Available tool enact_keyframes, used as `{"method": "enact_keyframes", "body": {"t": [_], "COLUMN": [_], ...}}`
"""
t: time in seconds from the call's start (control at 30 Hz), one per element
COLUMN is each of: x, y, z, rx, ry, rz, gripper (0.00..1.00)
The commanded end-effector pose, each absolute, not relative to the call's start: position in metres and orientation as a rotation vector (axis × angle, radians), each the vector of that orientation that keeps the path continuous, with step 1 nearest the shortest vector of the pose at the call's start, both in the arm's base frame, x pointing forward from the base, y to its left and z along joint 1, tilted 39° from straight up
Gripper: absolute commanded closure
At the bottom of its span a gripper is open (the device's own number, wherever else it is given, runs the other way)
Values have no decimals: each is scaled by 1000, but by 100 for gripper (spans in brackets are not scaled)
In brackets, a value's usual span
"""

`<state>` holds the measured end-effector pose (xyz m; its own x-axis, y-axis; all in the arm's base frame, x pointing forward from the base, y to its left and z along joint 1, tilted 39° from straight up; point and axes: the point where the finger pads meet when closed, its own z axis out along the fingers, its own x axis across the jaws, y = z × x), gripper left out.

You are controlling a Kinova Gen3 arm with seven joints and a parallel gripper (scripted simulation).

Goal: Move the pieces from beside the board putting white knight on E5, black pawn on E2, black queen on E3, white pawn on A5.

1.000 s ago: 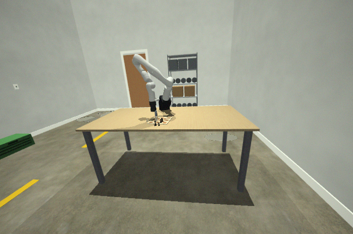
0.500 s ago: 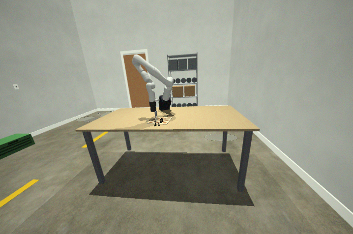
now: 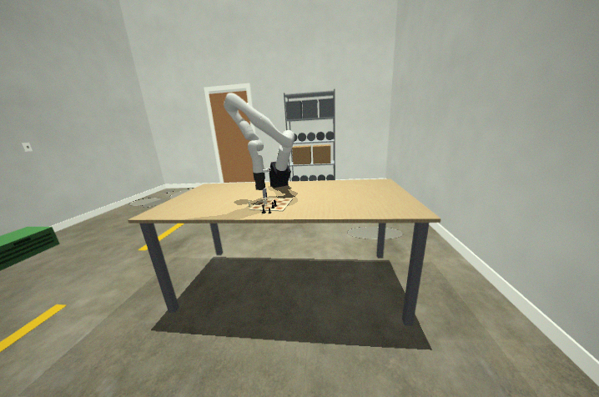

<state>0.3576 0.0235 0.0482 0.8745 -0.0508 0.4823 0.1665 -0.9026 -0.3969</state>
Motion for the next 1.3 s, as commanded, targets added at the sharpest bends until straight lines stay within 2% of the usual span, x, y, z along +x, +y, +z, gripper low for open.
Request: {"method": "enact_keyframes", "body": {"t": [0.0, 0.9, 0.93, 1.07, 1.1, 1.17, 1.2, 1.27], "x": [358, 358, 358, 358, 358, 358, 358, 358], "y": [23, 23, 23, 23, 23, 23, 23, 23], "z": [48, 48, 48, 48, 48, 48, 48, 48], "rx": [-2611, -2611, -2611, -2611, -2611, -2611, -2611, -2611], "ry": [-85, -85, -85, -85, -85, -85, -85, -85], "rz": [-689, -689, -689, -689, -689, -689, -689, -689], "gripper": [100, 100, 85, 85, 71, 71, 56, 56]}}
